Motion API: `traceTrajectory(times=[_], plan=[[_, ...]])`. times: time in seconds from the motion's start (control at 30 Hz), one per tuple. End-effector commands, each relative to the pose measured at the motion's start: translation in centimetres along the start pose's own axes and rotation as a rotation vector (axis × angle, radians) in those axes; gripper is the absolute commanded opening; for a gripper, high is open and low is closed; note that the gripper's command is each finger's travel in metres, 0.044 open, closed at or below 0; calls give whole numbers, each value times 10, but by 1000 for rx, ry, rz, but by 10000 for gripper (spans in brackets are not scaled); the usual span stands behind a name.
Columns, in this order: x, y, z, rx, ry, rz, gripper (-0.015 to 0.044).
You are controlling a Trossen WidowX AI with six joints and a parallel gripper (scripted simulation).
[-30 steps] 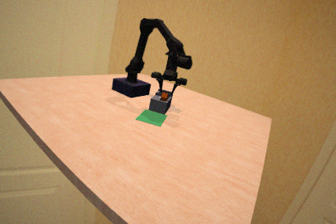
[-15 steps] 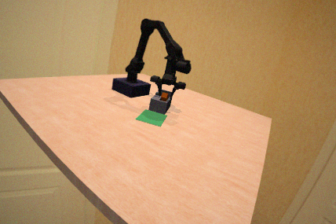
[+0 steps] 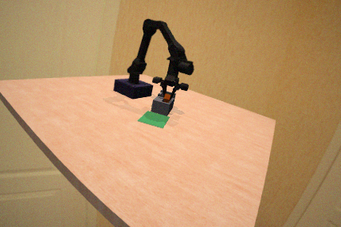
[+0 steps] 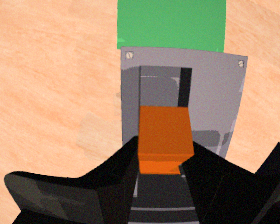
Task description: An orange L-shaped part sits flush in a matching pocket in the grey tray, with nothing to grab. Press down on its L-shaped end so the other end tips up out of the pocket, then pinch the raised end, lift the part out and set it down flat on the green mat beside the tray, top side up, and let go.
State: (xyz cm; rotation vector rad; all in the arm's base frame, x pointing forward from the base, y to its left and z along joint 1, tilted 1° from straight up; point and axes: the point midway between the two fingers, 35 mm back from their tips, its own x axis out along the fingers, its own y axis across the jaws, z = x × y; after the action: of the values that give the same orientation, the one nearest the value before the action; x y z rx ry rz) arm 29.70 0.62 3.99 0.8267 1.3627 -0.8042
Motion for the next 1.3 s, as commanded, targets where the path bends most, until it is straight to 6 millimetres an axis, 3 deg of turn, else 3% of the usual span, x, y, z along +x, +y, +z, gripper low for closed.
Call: traceTrajectory(times=[0.0,0.13,0.4,1.27], plan=[[-1,0,0,0,-1,1,82],[-1,0,0,0,-1,1,0],[-4,0,0,0,0,0,0],[-45,0,0,2,6,-5,0]])
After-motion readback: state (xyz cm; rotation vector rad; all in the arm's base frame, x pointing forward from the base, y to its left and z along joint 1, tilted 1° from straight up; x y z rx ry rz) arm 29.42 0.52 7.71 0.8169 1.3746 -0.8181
